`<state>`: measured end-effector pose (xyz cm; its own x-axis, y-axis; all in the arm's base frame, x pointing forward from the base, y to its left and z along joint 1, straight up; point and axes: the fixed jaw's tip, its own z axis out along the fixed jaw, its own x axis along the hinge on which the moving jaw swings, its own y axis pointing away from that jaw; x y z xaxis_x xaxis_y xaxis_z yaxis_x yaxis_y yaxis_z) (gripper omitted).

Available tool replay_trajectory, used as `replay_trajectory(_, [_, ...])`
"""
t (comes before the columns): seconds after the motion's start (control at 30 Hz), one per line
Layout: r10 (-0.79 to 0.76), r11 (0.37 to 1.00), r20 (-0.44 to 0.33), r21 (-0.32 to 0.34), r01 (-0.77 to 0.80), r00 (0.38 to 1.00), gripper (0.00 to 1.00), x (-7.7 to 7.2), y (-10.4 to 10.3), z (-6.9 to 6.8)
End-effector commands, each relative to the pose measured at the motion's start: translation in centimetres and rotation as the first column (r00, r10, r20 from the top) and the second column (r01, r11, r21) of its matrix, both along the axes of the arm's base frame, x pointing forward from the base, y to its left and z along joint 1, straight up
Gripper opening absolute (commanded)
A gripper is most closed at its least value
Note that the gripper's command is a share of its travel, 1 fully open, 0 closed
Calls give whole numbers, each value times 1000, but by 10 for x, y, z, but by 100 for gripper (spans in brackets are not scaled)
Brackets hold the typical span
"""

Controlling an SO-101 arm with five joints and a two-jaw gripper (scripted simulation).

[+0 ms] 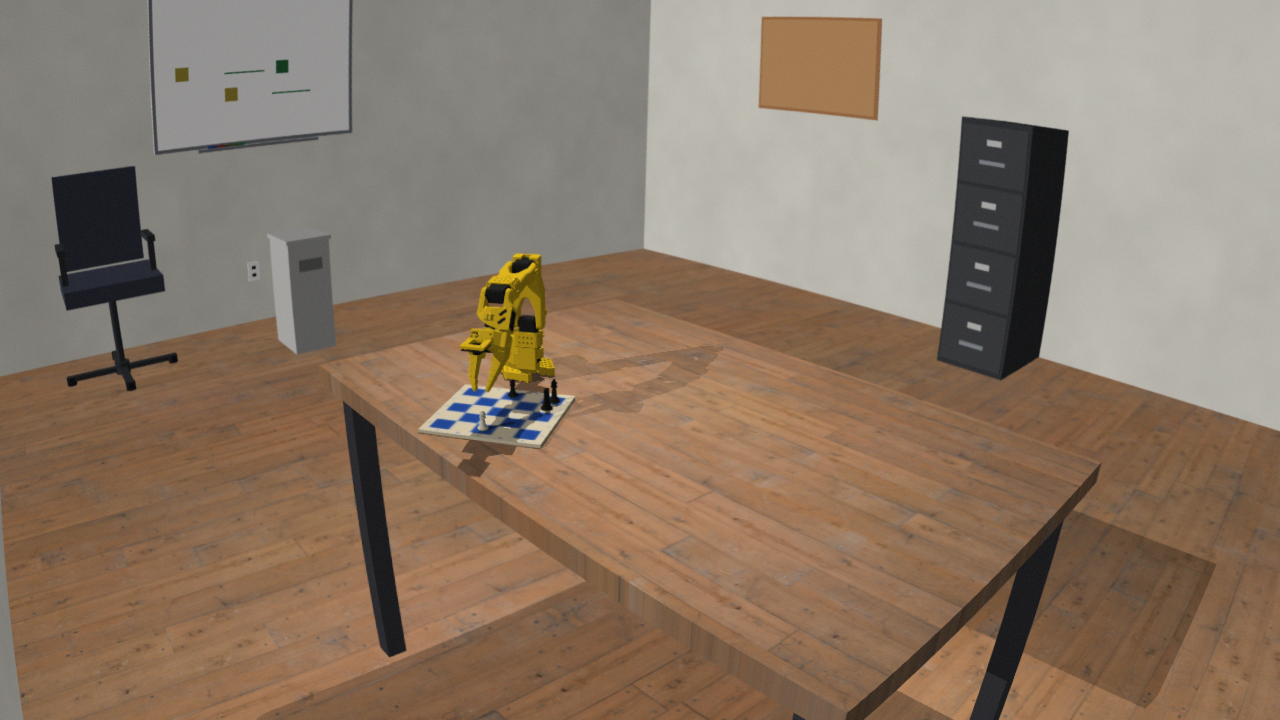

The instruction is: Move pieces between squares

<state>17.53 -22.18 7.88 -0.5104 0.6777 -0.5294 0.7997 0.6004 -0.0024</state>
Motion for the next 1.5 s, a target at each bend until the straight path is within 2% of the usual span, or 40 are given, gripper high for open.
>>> replay_trajectory(0.0, [-9,1000,0,4,9,1000,9,-1,-2,-1])
replay_trajectory(0.2, [-10,1000,0,4,10,1000,9,-1,-2,-1])
replay_trajectory(0.43, [-17,1000,-1,5,17,1000,9,-4,-2,-10])
replay_trajectory(1.47, [-17,1000,-1,5,17,1000,9,-5,0,-16])
